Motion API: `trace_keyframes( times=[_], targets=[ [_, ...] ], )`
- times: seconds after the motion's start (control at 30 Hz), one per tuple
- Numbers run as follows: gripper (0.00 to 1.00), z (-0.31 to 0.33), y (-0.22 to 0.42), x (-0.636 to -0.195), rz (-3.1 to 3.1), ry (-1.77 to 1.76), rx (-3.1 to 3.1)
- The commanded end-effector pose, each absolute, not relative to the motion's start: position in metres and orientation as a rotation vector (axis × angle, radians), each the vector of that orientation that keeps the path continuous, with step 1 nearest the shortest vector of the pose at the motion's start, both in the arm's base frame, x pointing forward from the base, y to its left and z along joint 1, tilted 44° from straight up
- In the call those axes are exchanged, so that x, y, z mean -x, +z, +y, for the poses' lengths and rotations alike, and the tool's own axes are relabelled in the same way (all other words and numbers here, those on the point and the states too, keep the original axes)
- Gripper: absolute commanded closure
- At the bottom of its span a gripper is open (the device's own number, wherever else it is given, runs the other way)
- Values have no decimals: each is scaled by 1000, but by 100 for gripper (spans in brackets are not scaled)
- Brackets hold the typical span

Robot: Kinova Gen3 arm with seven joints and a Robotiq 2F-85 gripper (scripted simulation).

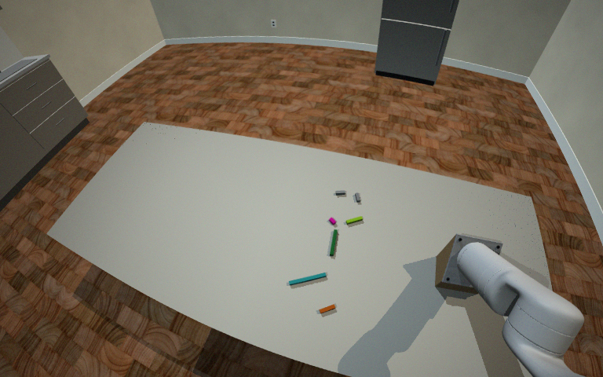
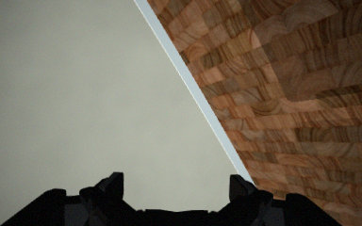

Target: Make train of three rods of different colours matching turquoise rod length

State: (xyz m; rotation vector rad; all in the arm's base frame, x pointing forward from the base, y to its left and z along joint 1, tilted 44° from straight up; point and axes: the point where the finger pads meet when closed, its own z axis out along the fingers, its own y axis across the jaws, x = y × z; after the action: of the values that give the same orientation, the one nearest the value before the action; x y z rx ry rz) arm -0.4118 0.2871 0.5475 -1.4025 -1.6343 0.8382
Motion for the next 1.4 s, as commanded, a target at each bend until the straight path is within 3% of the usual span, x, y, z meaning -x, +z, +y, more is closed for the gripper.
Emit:
trace_keyframes(
  times=[0.0, 0.37, 0.43, 0.93, 1.0, 1.37],
  targets=[
    [0, 303, 565, 376, -1596, 815, 1383],
    [0, 338, 573, 274, -1579, 664, 1362],
    [0, 338, 573, 274, -1579, 664, 1362],
    [0, 362, 561, 116, -1548, 438, 1371],
    [0, 362, 561, 116, -1548, 438, 1371],
    [0, 355, 532, -11, -1516, 265, 1410]
  ],
)
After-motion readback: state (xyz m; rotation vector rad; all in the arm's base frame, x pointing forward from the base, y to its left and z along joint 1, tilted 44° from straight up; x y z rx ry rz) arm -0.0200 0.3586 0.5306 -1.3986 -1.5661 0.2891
